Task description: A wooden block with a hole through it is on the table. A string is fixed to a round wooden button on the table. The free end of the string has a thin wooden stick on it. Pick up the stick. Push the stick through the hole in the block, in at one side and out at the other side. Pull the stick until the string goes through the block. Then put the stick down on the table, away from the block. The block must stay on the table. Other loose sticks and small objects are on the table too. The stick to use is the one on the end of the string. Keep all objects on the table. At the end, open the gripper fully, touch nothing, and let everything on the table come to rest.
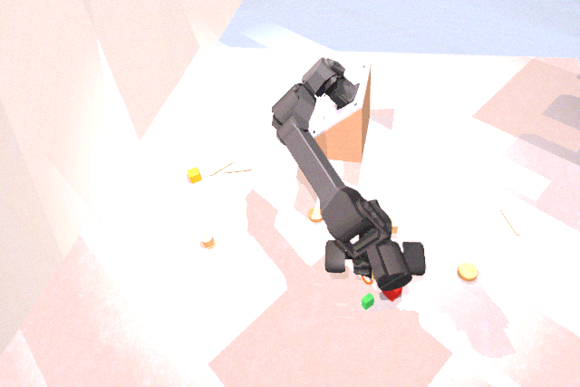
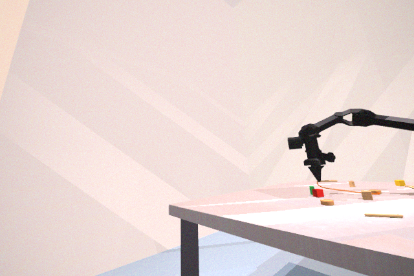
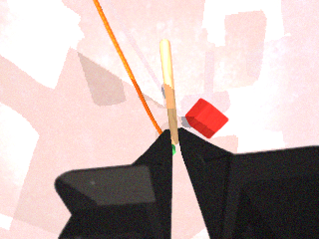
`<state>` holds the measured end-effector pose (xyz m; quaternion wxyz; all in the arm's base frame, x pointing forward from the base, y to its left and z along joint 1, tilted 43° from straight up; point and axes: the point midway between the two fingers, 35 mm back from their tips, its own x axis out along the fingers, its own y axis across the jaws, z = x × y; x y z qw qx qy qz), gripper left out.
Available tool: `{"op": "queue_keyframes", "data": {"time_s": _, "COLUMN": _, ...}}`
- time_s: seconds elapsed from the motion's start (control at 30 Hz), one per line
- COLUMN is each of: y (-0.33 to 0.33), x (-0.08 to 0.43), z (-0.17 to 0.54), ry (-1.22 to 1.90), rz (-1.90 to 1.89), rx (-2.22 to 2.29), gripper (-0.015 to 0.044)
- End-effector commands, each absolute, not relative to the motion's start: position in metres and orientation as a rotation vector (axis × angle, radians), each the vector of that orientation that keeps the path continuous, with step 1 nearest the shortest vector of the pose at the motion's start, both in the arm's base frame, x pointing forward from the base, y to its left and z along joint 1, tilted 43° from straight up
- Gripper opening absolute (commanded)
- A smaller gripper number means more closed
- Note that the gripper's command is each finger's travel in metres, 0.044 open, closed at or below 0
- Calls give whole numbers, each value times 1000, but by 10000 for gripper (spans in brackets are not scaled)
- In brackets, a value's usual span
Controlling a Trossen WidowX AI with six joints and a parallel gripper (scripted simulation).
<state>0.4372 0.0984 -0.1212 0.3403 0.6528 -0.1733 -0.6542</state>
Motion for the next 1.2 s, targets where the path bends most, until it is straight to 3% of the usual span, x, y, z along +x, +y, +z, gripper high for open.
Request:
{"op": "queue_keyframes", "data": {"time_s": 0.0, "y": 100, "x": 442, "z": -123, "ry": -445, "rz": -1691, "rx": 1699, "gripper": 0}}
{"op": "queue_keyframes", "data": {"time_s": 1.17, "y": 104, "x": 448, "z": -143, "ry": -430, "rz": -1655, "rx": 1725, "gripper": 0}}
